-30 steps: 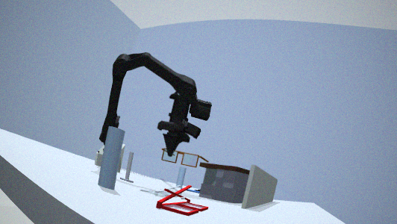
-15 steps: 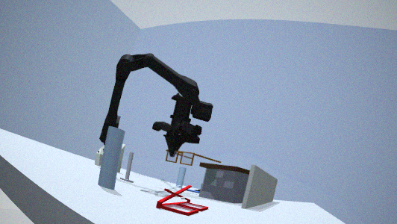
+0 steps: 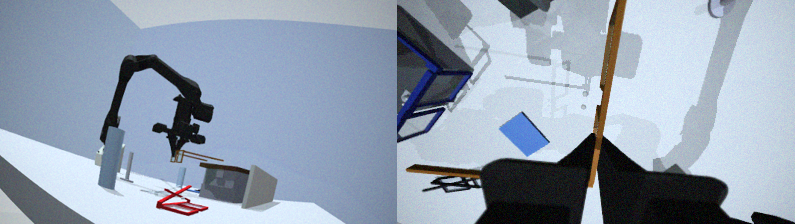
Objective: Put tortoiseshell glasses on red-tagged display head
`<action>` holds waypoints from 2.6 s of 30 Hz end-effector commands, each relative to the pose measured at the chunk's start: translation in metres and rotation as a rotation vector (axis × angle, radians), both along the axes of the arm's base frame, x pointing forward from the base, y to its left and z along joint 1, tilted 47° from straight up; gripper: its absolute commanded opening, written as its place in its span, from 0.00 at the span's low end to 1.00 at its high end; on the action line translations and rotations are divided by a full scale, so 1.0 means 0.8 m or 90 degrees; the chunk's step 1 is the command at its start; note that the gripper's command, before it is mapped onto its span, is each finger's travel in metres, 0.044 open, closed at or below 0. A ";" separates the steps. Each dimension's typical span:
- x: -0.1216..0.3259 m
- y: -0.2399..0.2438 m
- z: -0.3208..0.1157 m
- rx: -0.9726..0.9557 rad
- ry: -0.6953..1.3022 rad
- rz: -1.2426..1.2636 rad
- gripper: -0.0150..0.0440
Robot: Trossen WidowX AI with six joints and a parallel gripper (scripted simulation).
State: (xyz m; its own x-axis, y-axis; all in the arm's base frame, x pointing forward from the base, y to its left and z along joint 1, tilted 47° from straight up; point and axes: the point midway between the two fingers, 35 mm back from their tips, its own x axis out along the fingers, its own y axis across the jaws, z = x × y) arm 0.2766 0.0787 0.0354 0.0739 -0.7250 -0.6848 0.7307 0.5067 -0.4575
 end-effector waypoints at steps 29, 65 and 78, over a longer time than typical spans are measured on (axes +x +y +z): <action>-0.006 0.032 -0.030 0.048 -0.446 -0.419 0.25; 0.000 -0.009 -0.072 0.043 -0.466 -0.435 0.25; 0.008 -0.015 -0.075 0.043 -0.467 -0.435 0.25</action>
